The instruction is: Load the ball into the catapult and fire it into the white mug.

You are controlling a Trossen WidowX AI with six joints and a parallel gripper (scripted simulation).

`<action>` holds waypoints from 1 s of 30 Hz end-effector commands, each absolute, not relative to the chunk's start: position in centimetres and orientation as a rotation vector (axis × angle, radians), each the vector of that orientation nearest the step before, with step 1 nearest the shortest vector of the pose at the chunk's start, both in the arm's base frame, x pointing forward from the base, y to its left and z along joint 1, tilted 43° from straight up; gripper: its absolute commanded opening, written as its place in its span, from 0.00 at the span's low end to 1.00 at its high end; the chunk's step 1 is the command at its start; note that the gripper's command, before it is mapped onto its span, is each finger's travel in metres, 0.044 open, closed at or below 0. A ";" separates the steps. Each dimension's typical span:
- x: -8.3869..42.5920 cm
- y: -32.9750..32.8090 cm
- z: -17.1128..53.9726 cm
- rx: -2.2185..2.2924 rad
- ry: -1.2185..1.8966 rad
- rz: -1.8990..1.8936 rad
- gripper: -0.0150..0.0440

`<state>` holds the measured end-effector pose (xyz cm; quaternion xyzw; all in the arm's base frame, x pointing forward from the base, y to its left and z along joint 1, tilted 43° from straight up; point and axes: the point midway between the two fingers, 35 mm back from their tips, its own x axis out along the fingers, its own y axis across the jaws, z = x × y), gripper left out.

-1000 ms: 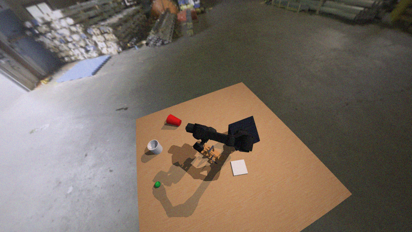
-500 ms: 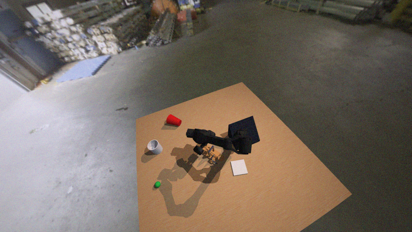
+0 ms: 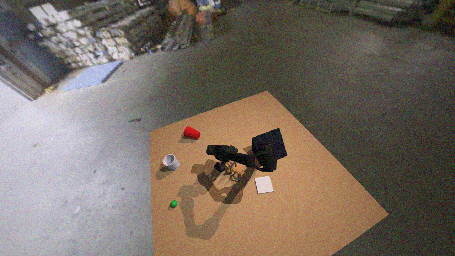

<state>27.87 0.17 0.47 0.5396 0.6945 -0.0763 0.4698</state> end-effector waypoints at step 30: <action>27.7 2.0 -1.3 1.324 1.706 -0.184 0.45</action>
